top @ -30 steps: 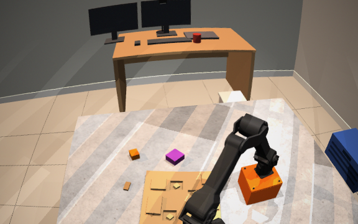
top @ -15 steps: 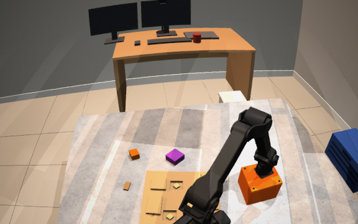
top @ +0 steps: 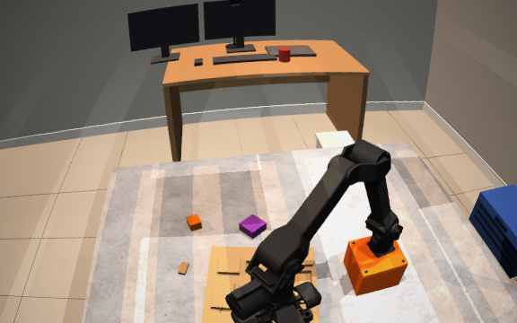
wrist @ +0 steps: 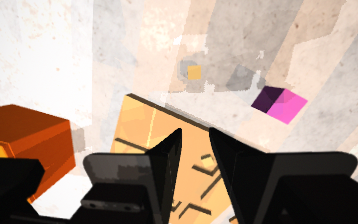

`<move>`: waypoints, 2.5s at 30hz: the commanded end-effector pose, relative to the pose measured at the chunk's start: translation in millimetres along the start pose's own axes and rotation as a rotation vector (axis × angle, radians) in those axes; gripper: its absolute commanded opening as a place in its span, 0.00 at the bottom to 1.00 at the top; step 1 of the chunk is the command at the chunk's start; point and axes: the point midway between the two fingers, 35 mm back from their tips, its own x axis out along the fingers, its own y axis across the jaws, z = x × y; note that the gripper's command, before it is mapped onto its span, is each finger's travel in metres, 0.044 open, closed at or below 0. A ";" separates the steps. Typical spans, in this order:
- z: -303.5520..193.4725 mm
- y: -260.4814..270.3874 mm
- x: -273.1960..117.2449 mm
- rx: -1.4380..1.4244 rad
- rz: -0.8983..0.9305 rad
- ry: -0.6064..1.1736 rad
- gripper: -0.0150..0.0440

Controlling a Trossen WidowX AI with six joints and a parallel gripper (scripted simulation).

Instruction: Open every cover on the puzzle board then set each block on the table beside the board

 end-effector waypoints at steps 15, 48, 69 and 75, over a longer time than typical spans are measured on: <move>-96.2 36.9 0.3 -0.018 0.008 0.006 0.25; -170.7 111.5 47.1 -0.034 0.013 0.016 0.25; -171.4 112.3 65.9 -0.034 0.013 0.016 0.25; -171.4 112.3 65.9 -0.034 0.013 0.016 0.25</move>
